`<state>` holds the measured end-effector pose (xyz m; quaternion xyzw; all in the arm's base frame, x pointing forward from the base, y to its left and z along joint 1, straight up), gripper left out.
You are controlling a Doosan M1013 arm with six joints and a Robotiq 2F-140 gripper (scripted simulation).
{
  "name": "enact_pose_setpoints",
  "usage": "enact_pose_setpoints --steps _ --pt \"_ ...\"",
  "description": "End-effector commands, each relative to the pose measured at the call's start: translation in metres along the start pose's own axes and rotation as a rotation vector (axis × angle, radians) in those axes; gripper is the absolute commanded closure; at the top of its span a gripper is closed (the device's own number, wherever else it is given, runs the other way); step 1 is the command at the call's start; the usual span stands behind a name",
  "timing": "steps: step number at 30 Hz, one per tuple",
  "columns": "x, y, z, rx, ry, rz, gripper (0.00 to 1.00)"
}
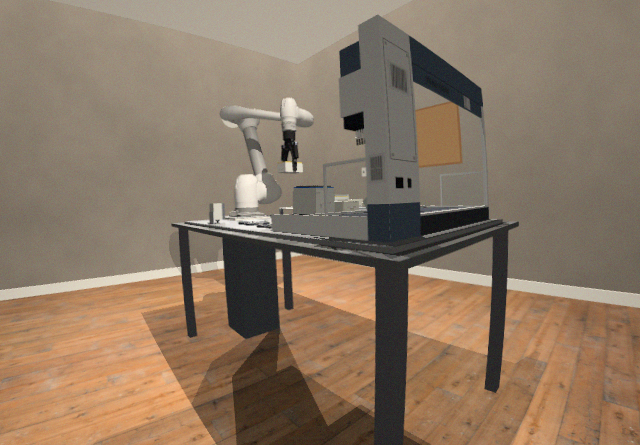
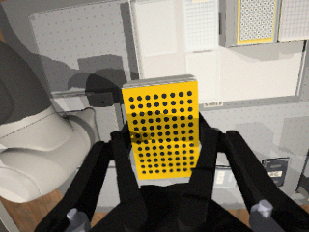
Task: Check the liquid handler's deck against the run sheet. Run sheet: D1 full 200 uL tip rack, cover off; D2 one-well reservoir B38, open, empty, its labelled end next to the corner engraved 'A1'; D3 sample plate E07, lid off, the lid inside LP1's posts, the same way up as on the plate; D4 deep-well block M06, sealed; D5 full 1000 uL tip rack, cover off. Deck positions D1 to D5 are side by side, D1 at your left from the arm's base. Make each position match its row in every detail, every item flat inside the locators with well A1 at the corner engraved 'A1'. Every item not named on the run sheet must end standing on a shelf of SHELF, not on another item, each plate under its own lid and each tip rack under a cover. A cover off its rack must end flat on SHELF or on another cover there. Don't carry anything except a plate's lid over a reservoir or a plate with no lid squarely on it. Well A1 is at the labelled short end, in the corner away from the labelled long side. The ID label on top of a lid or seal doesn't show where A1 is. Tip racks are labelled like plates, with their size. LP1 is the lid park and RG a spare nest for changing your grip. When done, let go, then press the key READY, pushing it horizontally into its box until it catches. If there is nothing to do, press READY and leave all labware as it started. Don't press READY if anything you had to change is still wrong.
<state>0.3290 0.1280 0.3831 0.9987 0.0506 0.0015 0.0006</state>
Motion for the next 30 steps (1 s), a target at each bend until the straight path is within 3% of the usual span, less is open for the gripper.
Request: enact_pose_setpoints --steps 1,5,30 --pt "0.002 -0.015 0.0 0.0 0.001 0.0 0.9" --pt "0.004 -0.031 0.0 0.0 0.001 0.0 0.9" --pt "0.004 -0.031 0.0 0.0 0.001 0.0 0.9"
Point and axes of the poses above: the point where the finger pads meet when closed, its own z axis out along the fingers, its own x axis across the jaws, y = z × x, the point moved 9 cm from there along -z, back along the fingers, and after that the axes turned 5 degrees about -z, right-handed, at the moved point
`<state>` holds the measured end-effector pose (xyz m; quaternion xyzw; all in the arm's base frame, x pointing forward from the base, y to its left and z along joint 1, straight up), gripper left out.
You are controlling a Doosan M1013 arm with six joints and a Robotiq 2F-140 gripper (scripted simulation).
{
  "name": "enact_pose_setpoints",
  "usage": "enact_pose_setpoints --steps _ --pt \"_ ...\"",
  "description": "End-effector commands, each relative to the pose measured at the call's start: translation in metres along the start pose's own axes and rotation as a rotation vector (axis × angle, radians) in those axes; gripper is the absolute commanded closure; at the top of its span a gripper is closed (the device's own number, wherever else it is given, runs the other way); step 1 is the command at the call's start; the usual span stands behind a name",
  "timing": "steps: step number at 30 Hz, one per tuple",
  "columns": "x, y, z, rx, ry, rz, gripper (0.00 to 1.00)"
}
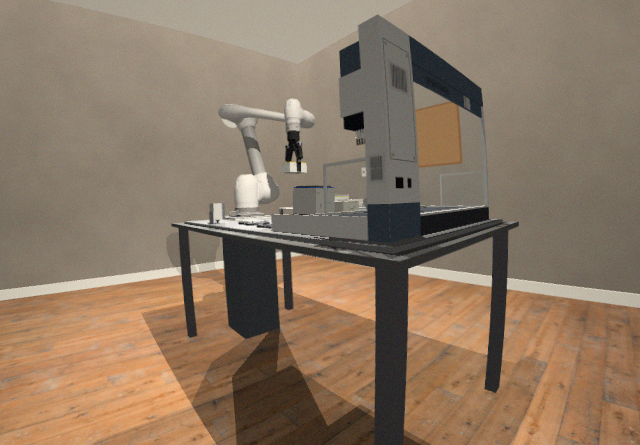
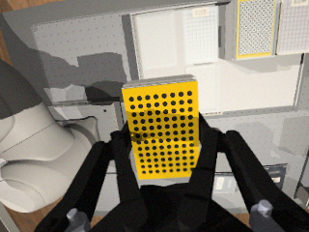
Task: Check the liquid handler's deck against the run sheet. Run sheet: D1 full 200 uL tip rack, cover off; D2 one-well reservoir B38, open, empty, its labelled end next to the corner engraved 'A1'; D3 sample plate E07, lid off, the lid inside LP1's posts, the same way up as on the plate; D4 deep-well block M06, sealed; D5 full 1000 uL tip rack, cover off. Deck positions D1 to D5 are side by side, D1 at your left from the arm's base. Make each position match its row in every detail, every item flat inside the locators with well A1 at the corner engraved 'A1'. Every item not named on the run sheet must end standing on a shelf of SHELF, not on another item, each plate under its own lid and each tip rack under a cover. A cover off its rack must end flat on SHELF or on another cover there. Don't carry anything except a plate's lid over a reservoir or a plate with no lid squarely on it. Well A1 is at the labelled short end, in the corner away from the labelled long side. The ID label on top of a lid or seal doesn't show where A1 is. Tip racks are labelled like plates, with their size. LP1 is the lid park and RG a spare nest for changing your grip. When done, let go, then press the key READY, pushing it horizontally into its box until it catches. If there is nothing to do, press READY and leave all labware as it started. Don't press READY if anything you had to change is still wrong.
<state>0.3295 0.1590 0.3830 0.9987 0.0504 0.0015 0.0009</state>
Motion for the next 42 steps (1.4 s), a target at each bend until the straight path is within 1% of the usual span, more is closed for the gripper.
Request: enact_pose_setpoints --steps 1,29,32,42 --pt "0.0 0.0 0.0 0.001 0.001 0.0 0.9" --pt "0.0 0.0 0.0 0.001 0.001 0.0 0.9" --pt "0.0 0.0 0.001 0.0 0.001 0.0 0.9" --pt "0.0 0.0 0.018 0.0 0.001 0.0 0.9"
Point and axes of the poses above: the point where the finger pads meet when closed, its own z axis out along the fingers, its own x axis across the jaws, y = z × x, the point moved 9 cm from there along -z, back along the fingers, and after that the axes turned 5 degrees about -z, right-handed, at the moved point
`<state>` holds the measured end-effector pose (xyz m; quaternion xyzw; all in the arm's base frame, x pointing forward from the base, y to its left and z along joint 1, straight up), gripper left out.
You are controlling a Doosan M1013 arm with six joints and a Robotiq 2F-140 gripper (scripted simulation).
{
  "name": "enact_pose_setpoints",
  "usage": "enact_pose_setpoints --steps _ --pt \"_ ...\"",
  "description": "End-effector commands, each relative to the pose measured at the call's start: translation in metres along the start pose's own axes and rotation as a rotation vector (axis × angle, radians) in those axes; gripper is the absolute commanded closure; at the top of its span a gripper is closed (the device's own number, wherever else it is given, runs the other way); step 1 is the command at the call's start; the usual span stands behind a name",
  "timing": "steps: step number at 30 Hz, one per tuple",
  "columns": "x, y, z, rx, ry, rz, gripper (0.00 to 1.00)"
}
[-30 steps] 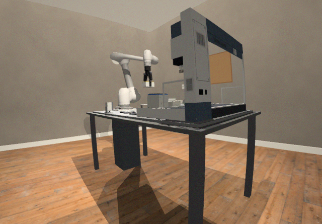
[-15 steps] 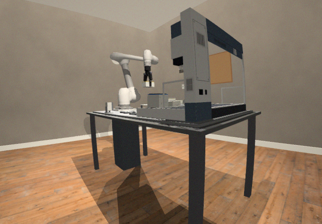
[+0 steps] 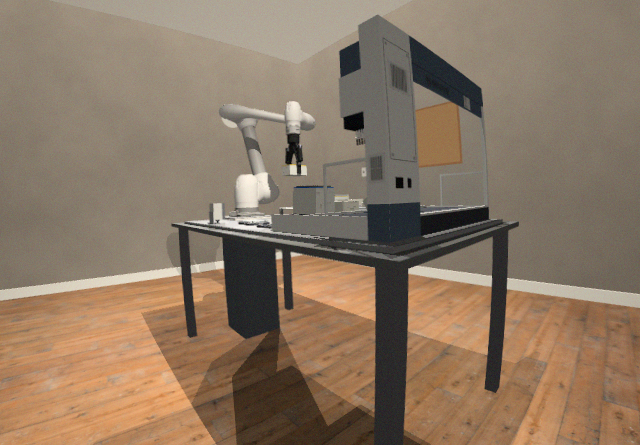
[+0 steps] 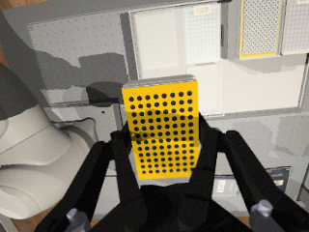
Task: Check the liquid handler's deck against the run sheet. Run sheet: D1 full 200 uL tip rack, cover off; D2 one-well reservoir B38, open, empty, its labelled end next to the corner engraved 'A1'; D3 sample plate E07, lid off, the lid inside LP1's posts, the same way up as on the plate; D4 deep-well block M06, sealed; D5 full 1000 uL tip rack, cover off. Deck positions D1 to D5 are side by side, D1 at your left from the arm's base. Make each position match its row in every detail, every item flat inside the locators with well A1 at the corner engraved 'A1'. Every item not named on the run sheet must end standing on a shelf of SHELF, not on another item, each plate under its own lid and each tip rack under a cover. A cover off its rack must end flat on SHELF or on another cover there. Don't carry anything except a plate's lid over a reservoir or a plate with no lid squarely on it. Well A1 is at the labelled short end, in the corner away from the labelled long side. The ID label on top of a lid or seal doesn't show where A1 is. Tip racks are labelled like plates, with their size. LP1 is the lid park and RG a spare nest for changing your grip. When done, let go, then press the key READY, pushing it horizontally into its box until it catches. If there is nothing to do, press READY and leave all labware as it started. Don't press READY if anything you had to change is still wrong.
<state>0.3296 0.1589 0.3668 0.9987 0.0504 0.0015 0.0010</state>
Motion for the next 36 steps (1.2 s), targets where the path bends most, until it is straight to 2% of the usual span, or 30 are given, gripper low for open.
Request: enact_pose_setpoints --steps 1,36 --pt "0.0 0.0 0.003 0.001 0.001 0.0 0.9" --pt "0.0 0.0 0.055 0.001 0.001 0.0 0.9"
Point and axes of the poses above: the point where the finger pads meet when closed, its own z axis out along the fingers, its own x axis across the jaws, y = z × x, the point moved 9 cm from there along -z, back along the fingers, and after that the axes turned 5 degrees about -z, right-handed, at the moved point
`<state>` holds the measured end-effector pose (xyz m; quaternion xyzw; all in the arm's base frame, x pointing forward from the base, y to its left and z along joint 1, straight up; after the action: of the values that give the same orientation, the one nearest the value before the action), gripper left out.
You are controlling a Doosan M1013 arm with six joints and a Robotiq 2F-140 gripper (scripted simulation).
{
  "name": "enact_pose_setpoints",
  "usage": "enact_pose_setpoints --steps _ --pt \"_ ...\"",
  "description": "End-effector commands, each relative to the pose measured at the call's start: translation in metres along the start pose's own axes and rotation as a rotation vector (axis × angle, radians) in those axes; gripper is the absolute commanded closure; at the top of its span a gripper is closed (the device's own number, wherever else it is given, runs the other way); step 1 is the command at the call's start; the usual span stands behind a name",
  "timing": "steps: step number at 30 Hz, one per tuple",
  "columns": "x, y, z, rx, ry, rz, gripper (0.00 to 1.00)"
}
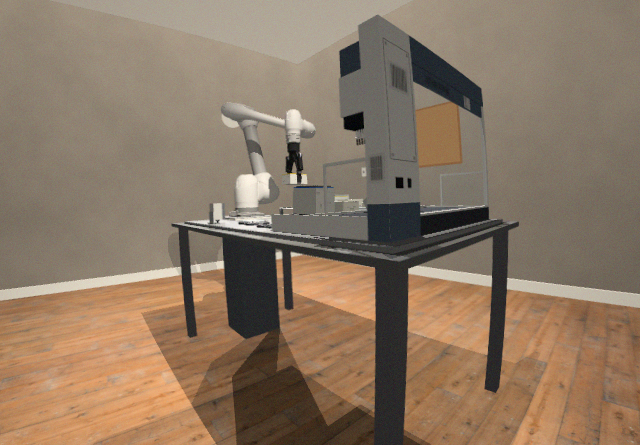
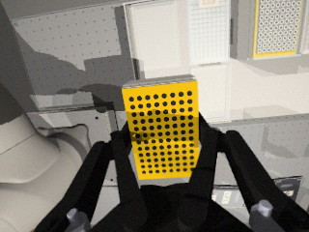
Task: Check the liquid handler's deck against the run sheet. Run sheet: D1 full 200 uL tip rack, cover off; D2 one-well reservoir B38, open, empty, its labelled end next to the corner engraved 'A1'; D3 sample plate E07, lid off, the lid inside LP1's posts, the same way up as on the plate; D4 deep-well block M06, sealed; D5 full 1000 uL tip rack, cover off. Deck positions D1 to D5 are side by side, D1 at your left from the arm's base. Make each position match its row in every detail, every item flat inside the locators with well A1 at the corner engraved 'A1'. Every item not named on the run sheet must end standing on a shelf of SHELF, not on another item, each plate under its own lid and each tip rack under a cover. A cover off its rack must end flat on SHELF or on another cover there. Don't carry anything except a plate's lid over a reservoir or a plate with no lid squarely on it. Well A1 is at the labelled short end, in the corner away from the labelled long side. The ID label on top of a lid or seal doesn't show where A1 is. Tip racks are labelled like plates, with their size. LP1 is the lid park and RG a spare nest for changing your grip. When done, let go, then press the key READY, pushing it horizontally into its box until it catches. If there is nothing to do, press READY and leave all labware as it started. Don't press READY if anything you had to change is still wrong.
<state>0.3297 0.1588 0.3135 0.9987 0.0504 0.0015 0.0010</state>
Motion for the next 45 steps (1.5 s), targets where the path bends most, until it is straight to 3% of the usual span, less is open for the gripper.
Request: enact_pose_setpoints --steps 1,45 --pt "0.0 0.0 0.003 0.001 0.001 0.0 0.9" --pt "0.0 0.0 0.067 0.001 0.001 0.0 0.9"
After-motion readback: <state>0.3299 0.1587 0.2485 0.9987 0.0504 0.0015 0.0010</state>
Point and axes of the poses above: the point where the finger pads meet when closed, its own z axis out along the fingers, its own x axis across the jaws, y = z × x, the point moved 9 cm from there along -z, back along the fingers, and after that the axes turned 5 degrees about -z, right-handed, at the moved point
